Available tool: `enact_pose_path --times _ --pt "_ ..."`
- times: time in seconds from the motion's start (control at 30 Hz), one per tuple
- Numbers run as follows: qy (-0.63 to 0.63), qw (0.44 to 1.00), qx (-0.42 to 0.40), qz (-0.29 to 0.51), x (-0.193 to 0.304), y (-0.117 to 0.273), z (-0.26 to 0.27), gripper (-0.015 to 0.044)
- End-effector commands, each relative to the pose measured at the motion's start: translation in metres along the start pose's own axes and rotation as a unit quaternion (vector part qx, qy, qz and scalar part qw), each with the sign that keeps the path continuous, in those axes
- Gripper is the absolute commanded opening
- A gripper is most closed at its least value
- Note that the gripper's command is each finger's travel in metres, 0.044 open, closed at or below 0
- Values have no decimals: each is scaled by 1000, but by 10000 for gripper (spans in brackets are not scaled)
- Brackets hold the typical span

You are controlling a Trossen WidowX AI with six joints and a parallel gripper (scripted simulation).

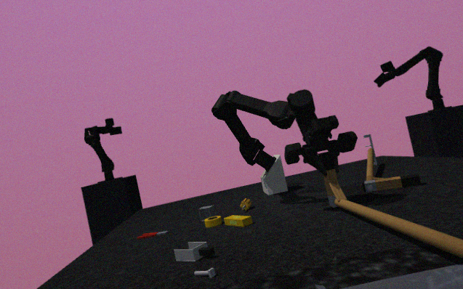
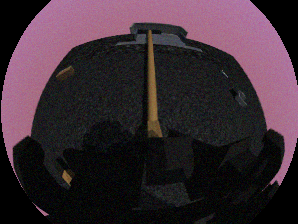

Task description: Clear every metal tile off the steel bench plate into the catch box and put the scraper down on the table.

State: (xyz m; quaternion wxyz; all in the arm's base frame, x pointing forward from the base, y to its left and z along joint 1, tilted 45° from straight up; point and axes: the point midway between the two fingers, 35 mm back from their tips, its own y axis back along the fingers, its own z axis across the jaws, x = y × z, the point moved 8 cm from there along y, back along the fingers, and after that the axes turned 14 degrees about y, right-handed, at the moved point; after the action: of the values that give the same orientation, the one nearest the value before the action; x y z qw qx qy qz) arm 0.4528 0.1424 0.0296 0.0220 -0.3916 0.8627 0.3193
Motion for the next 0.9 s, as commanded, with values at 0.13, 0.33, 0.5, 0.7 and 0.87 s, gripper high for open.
enact_pose_path --times 0.13,0.33,0.5,0.7,0.87 --pt "0 1000 -1 -5 5 11 3 0" --pt "0 1000 -2 -5 10 16 6 0" --pt "0 1000 -2 -5 14 21 8 0" --pt "0 1000 -3 -5 19 26 11 0" --pt "0 1000 -3 -5 24 30 13 0"
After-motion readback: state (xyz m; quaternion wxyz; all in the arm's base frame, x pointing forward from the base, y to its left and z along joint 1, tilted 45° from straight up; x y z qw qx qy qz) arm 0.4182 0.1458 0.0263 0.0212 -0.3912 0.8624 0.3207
